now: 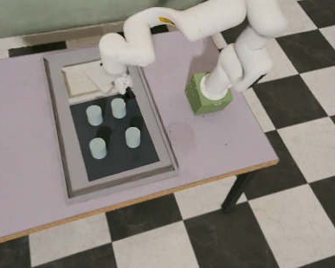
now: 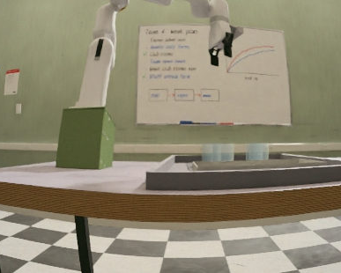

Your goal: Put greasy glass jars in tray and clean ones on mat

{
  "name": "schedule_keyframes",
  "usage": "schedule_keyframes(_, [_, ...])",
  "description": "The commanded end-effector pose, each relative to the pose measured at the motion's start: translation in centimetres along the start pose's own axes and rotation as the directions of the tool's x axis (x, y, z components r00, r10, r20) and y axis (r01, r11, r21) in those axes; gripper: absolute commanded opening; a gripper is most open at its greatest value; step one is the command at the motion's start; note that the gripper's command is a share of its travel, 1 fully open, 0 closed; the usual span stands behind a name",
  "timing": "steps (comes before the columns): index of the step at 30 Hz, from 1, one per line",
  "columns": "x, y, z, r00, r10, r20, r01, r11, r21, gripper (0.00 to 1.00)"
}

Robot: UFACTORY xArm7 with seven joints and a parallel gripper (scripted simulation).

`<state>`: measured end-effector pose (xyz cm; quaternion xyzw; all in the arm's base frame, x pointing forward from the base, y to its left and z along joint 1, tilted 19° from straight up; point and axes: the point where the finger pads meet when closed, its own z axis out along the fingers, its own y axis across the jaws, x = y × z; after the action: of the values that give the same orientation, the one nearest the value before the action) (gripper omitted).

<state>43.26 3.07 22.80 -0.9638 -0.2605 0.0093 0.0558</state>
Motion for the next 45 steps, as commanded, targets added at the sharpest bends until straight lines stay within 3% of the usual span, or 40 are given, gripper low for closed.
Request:
schedule_keyframes(1, [-0.6,0.2,-0.6,0.996,0.085,-0.003,-0.085,0.996,-0.023,1.0])
schedule_keyframes(15, [-2.2,0.4,-1.4,0.963,0.271,-0.012,-0.271,0.961,-0.061,1.0])
schedule_keyframes(30, [-4.2,0.7,-2.3,0.872,0.488,-0.044,-0.489,0.866,-0.1,1.0])
schedule_keyframes(45, [-4.3,0.8,-2.3,0.864,0.501,-0.047,-0.503,0.858,-0.103,1.0])
